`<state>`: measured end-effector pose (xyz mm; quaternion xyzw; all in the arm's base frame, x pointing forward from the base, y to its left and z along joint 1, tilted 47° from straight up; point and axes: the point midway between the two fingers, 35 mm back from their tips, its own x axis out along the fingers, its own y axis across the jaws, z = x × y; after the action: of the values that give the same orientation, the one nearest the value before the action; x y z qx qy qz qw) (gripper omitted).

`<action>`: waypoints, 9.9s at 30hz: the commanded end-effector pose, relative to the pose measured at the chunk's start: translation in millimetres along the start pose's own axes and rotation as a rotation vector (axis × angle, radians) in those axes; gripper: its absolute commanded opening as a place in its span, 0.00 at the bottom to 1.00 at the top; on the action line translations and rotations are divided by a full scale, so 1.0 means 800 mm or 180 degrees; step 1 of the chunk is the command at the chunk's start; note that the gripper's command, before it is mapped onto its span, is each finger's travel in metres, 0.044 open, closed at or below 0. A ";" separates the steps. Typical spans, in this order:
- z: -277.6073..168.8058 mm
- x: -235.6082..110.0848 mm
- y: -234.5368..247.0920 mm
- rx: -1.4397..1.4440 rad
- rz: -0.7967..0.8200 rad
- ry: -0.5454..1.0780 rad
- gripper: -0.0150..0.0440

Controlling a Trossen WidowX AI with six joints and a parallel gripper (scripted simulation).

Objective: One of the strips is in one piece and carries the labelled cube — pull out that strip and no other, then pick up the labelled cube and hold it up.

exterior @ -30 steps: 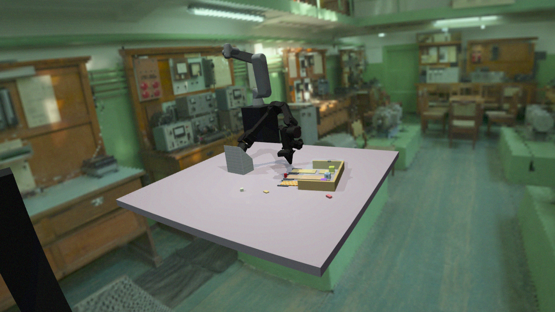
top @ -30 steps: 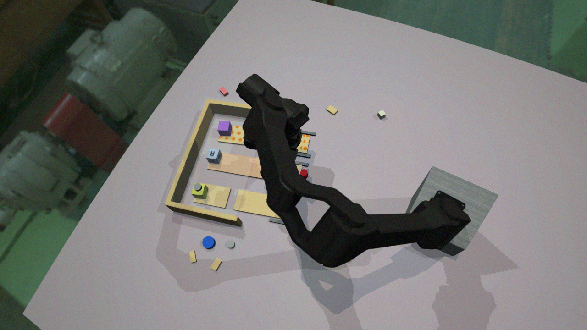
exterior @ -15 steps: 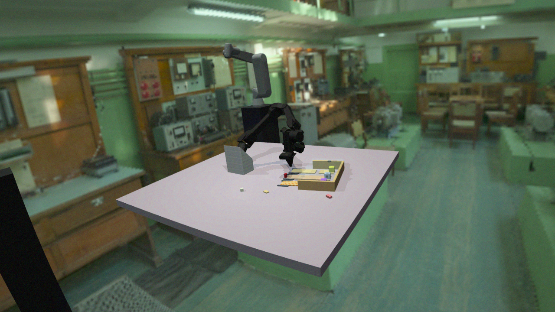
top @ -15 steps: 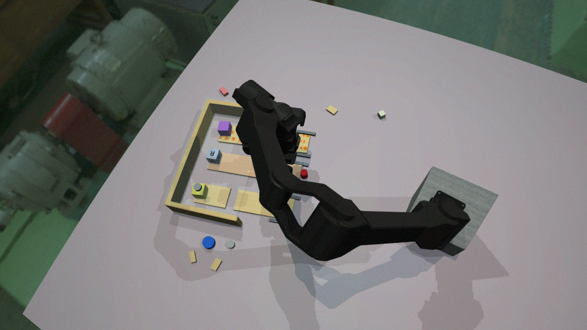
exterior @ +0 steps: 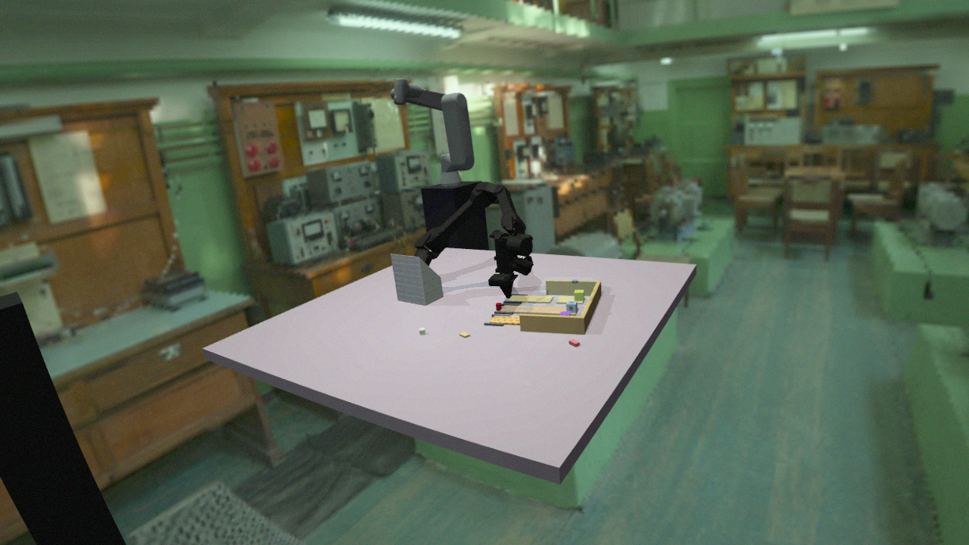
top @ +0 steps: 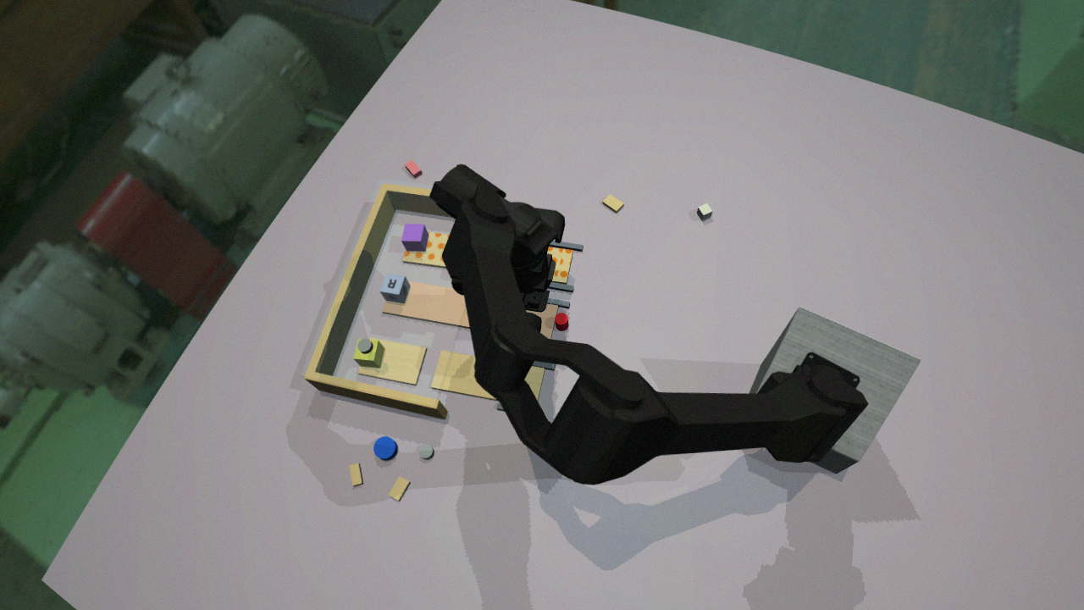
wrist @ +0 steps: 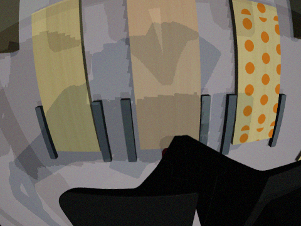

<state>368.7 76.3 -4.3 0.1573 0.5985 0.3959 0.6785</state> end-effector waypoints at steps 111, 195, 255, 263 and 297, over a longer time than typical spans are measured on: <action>-0.080 0.055 0.004 0.0027 0.0024 0.0006 0.25; -0.232 0.055 0.007 0.0042 0.0022 0.0022 0.25; -0.162 -0.003 0.000 -0.0027 0.0015 0.0016 0.79; -0.131 -0.006 -0.002 -0.0030 0.0015 0.0013 1.00; 0.005 -0.023 -0.003 -0.0045 0.0014 -0.0001 1.00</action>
<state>362.4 59.7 2.9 0.1505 0.5955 0.4015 0.6793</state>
